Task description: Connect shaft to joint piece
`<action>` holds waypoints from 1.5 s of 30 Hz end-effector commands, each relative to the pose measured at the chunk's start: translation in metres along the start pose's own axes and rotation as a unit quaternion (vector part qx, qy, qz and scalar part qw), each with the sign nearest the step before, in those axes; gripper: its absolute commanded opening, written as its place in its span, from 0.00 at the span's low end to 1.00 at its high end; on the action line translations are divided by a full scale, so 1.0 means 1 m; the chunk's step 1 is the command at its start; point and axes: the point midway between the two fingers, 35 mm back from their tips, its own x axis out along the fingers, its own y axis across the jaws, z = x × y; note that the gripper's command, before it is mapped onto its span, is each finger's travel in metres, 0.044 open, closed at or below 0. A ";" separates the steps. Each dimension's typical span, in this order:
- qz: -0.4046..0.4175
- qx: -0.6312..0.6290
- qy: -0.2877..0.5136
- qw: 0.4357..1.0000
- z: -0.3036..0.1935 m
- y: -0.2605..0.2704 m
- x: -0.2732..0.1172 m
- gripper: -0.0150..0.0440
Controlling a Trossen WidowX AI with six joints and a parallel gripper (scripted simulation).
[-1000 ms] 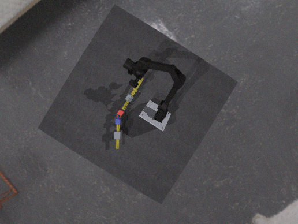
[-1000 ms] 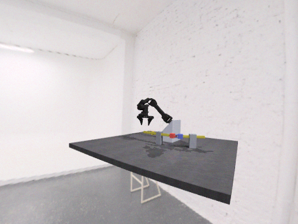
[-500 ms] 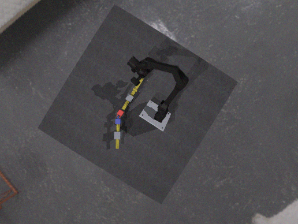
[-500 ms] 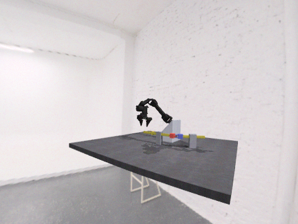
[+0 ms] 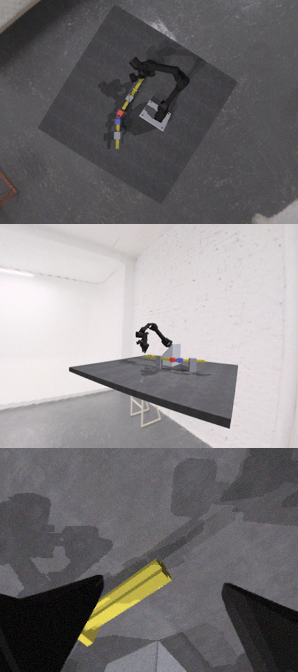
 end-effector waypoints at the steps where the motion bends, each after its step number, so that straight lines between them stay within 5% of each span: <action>1: 0.006 0.065 -0.002 0.998 -0.001 0.000 0.006 1.00; 22: 0.026 0.407 -0.015 0.913 -0.001 -0.005 0.037 1.00; 45: 0.026 0.417 -0.017 0.908 -0.001 -0.003 0.064 1.00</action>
